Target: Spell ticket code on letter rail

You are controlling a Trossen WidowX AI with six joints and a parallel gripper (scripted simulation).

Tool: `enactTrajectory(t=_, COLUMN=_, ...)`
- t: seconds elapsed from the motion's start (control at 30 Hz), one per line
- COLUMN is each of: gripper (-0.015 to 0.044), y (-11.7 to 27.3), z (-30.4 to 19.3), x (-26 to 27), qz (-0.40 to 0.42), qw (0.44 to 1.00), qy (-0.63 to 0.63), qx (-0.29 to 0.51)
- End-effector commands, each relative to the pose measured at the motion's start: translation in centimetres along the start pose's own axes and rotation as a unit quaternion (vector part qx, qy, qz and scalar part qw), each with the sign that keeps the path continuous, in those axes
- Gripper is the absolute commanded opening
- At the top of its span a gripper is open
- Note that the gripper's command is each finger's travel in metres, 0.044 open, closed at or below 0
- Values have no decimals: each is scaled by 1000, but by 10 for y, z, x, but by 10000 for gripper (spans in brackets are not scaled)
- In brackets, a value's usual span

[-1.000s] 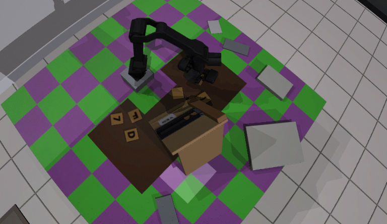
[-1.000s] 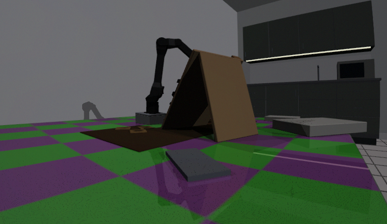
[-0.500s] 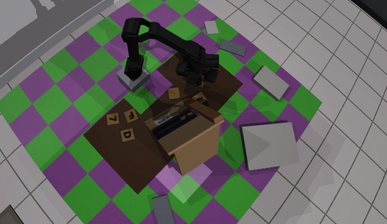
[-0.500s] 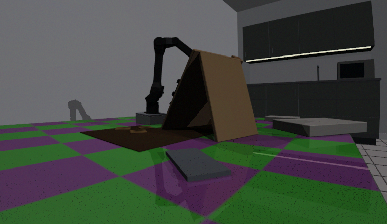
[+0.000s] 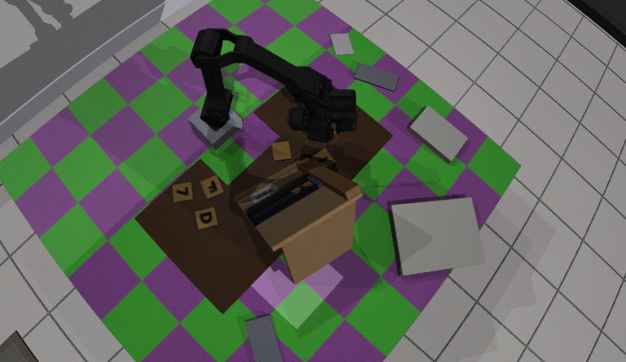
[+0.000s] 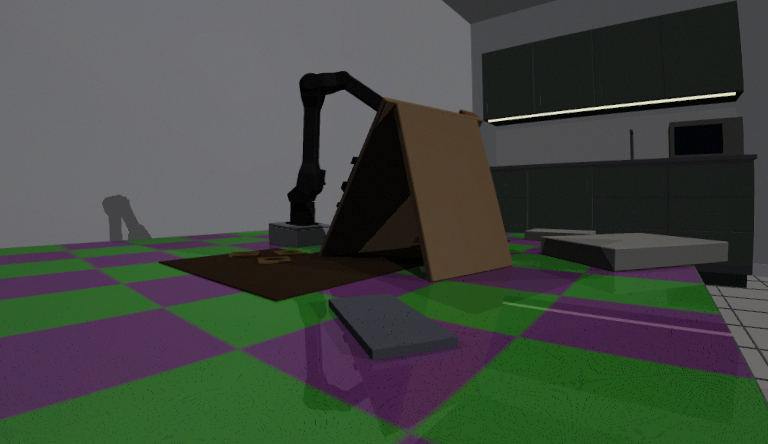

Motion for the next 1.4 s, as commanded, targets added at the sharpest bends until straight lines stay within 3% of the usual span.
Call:
enactTrajectory(t=0.0, gripper=0, y=9, z=7, x=9, qz=26, qw=999, qy=32, qx=-5)
enactTrajectory(t=1.37, gripper=0, y=61, z=62, x=39, qz=140, qw=950, qy=262, qx=-98)
Point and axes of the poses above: the point midway between the two fingers, 35 mm back from their tips, its own y axis back along the fingers, its own x axis across the jaws, z = x × y, the point moved 4 cm from there along y, back along the fingers, and after that the axes turned 7 degrees about y, right-handed, at the moved point
